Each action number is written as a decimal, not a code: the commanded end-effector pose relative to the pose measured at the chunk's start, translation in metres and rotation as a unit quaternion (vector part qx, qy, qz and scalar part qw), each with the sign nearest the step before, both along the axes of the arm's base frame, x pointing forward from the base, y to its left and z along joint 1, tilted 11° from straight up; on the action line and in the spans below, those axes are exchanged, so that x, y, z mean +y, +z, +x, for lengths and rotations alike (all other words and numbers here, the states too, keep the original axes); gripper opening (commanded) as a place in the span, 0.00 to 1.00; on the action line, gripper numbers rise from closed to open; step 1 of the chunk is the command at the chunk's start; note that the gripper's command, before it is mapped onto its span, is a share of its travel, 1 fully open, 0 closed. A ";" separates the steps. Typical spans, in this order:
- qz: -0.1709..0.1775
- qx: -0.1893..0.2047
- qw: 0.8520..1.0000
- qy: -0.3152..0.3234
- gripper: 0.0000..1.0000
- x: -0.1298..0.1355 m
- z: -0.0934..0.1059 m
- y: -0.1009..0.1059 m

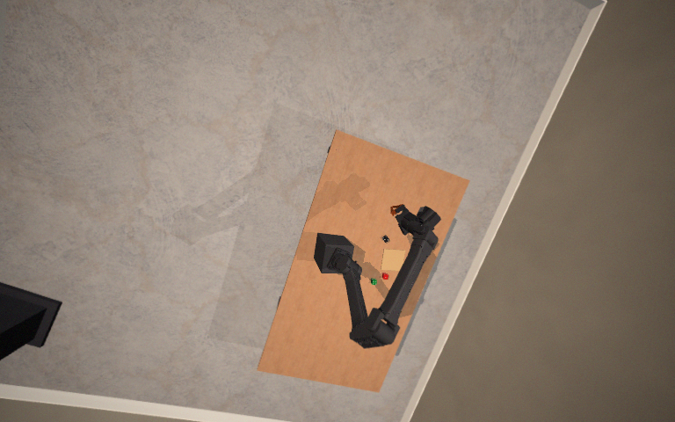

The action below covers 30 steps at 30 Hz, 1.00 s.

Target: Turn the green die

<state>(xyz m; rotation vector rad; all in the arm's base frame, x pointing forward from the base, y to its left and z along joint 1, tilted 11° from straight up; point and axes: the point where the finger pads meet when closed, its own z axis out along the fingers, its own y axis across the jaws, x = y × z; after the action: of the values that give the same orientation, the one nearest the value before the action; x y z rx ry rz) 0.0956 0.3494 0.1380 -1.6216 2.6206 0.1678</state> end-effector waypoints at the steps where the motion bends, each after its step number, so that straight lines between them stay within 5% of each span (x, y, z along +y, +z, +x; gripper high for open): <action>1: 0.004 -0.001 1.000 0.000 1.00 0.002 0.000 0.003; 17: 0.004 -0.001 1.000 0.000 1.00 0.002 0.000 0.003; 18: 0.048 -0.014 0.999 0.003 1.00 0.023 0.005 0.038; 24: 0.012 -0.001 0.999 -0.035 1.00 0.003 0.018 0.001; 30: 0.014 0.006 0.990 -0.139 1.00 -0.018 0.067 -0.011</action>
<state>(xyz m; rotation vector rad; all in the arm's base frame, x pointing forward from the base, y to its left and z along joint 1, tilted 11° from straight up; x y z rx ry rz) 0.1369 0.3395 0.1339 -1.4008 2.7238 0.1935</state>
